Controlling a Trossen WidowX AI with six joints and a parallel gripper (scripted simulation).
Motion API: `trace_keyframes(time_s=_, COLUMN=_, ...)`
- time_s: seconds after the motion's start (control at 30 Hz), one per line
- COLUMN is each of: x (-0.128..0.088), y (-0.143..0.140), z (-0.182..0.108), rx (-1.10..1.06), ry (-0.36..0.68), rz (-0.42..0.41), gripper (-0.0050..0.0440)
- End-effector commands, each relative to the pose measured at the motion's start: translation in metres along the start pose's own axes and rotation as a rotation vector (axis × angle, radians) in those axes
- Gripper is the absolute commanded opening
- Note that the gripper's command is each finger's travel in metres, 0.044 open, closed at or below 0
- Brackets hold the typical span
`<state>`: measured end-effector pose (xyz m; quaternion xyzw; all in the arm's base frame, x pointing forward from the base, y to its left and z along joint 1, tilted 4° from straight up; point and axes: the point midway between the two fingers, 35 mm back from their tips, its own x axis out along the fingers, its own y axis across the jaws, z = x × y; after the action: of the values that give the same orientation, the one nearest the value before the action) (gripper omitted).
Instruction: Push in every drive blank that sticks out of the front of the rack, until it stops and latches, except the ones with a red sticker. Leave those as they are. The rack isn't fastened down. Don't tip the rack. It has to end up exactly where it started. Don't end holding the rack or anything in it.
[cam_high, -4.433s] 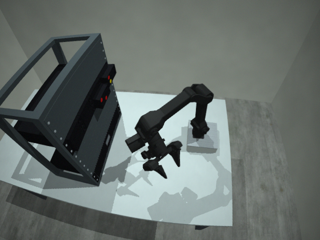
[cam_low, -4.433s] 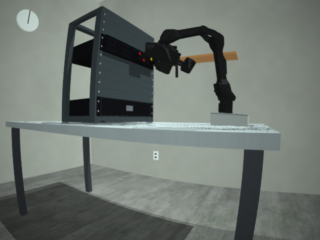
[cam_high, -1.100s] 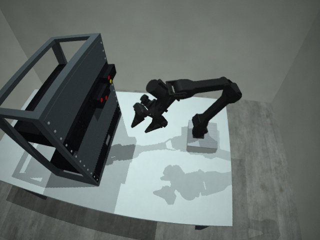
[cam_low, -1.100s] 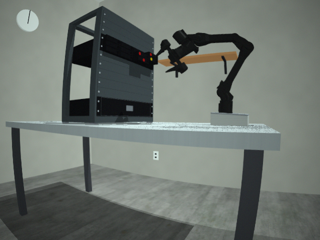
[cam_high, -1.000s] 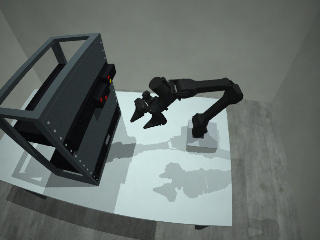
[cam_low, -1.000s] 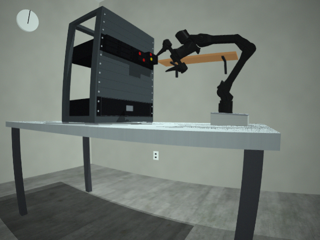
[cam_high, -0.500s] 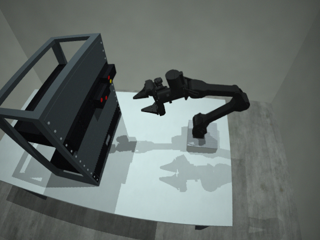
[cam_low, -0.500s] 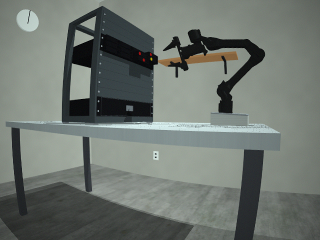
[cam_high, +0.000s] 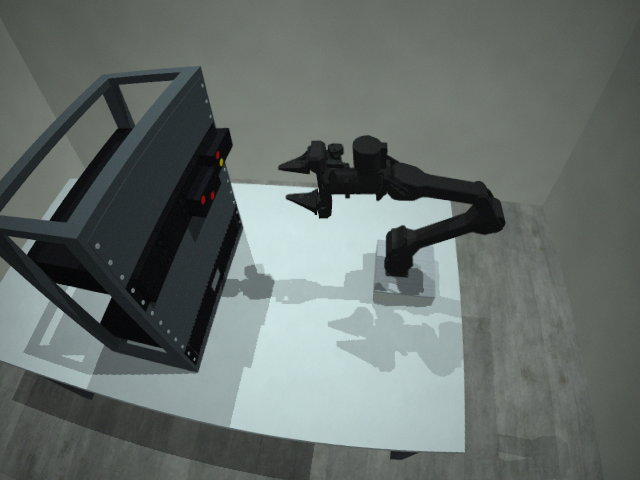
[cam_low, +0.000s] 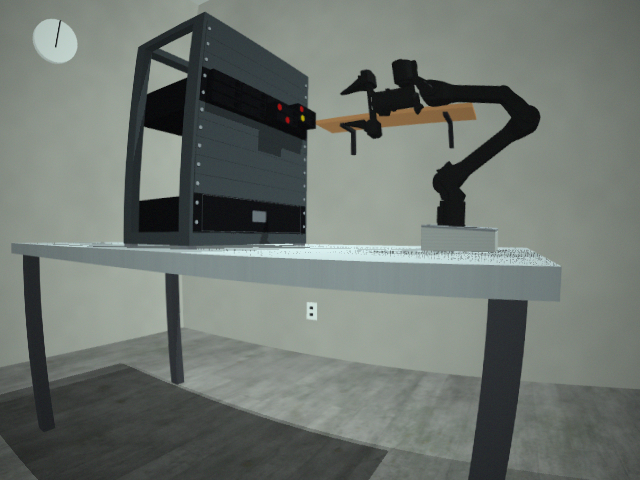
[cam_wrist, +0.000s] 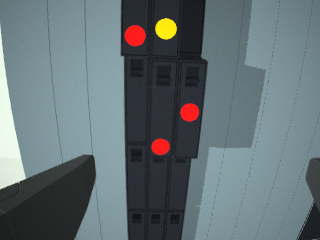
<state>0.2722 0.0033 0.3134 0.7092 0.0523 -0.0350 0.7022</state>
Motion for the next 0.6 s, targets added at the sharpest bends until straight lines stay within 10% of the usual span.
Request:
trace_keyframes(time_s=0.0, x=-0.0037, y=0.0019, z=0.0068, rx=0.011, ry=-0.033, rz=0.027, gripper=0.0440)
trace_keyframes(time_s=0.57, x=-0.0091, y=0.0066, z=0.0148, rx=0.024, ry=-0.074, rz=0.068, gripper=0.0440)
